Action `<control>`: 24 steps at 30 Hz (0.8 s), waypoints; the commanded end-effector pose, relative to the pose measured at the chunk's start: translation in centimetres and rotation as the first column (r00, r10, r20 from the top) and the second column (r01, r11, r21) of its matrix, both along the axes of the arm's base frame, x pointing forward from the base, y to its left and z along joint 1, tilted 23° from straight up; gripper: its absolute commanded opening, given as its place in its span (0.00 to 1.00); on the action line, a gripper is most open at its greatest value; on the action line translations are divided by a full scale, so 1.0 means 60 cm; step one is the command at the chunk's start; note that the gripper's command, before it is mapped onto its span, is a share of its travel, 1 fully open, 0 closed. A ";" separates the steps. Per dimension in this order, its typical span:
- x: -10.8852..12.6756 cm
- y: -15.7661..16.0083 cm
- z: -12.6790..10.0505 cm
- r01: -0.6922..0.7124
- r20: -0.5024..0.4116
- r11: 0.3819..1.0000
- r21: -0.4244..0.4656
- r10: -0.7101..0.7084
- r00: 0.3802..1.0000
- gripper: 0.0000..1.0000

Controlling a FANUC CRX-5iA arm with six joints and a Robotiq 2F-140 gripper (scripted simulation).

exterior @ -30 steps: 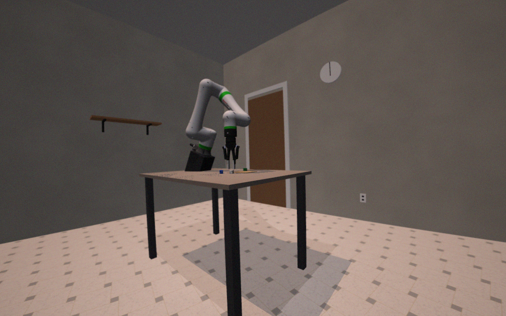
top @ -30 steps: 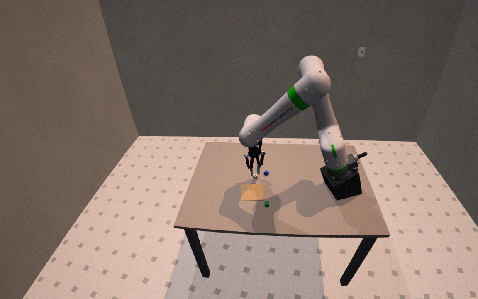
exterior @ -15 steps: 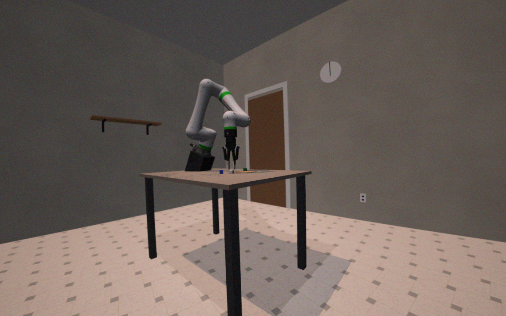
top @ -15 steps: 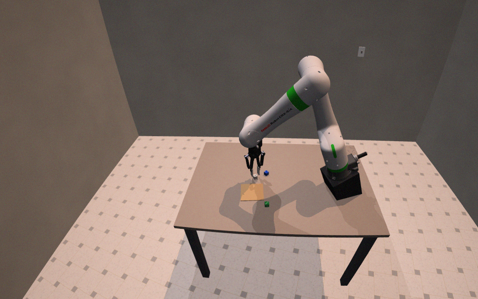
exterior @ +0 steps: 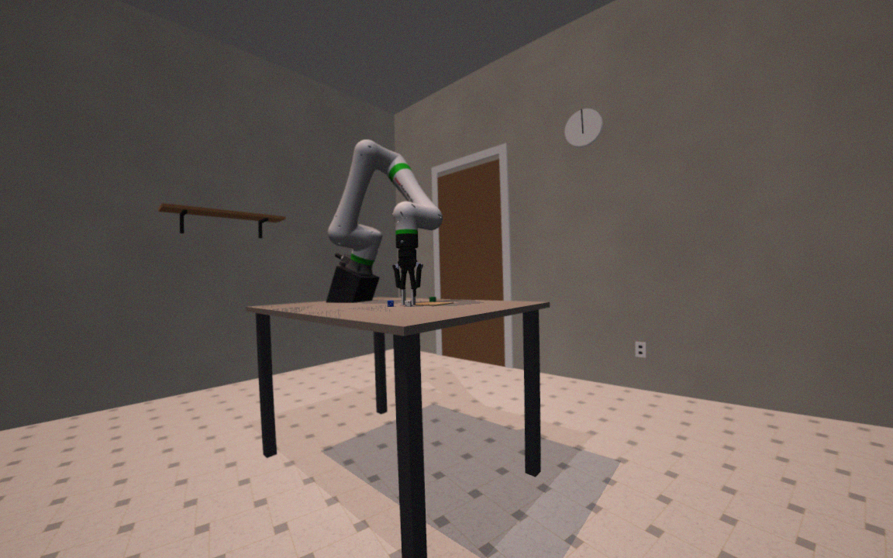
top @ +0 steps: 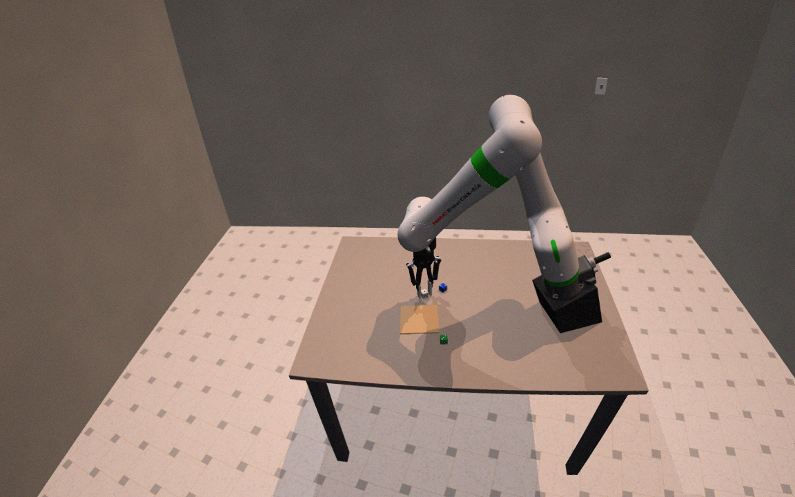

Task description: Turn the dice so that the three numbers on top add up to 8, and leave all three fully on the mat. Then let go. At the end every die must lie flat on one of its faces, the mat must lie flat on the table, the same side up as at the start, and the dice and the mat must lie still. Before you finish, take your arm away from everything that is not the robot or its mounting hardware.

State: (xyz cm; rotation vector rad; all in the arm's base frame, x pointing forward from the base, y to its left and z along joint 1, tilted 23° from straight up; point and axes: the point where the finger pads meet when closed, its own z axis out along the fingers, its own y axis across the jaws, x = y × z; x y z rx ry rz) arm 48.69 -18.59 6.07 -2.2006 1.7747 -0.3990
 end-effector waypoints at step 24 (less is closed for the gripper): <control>0.003 0.000 -0.006 0.000 0.000 1.000 0.000 0.000 1.000 0.25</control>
